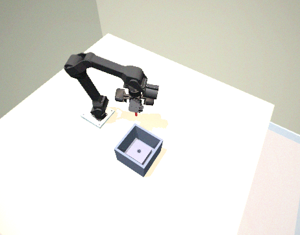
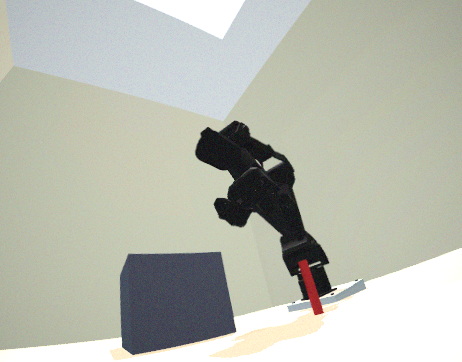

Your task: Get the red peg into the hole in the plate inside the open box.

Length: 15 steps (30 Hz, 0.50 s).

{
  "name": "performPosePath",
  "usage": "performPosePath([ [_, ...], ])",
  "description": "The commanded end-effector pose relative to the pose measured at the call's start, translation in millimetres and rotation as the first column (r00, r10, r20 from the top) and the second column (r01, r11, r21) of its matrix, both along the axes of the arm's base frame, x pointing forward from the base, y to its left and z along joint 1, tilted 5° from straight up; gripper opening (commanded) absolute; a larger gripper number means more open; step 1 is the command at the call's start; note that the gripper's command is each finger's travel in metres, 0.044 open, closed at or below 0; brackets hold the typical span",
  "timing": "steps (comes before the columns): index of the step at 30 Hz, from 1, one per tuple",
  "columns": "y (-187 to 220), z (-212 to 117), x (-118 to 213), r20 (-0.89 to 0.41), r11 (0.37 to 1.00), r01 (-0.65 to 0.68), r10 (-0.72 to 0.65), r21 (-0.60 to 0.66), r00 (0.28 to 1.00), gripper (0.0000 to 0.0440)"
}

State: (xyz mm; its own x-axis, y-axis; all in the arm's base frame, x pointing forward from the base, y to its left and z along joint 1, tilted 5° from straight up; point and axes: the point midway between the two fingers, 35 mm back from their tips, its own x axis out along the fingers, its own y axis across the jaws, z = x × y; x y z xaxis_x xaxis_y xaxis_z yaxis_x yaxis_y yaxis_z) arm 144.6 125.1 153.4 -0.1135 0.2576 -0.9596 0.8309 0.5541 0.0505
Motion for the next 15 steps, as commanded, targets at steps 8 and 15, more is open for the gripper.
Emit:
performPosePath([
  [8, 0.9, -31.9, -6.0, -0.068, 0.997, 0.067, -0.069, -0.04, 0.995, 0.044],
  [15, 1.5, -51.5, -7.4, -0.095, 0.993, 0.101, -0.106, -0.058, 0.99, 0.044],
])
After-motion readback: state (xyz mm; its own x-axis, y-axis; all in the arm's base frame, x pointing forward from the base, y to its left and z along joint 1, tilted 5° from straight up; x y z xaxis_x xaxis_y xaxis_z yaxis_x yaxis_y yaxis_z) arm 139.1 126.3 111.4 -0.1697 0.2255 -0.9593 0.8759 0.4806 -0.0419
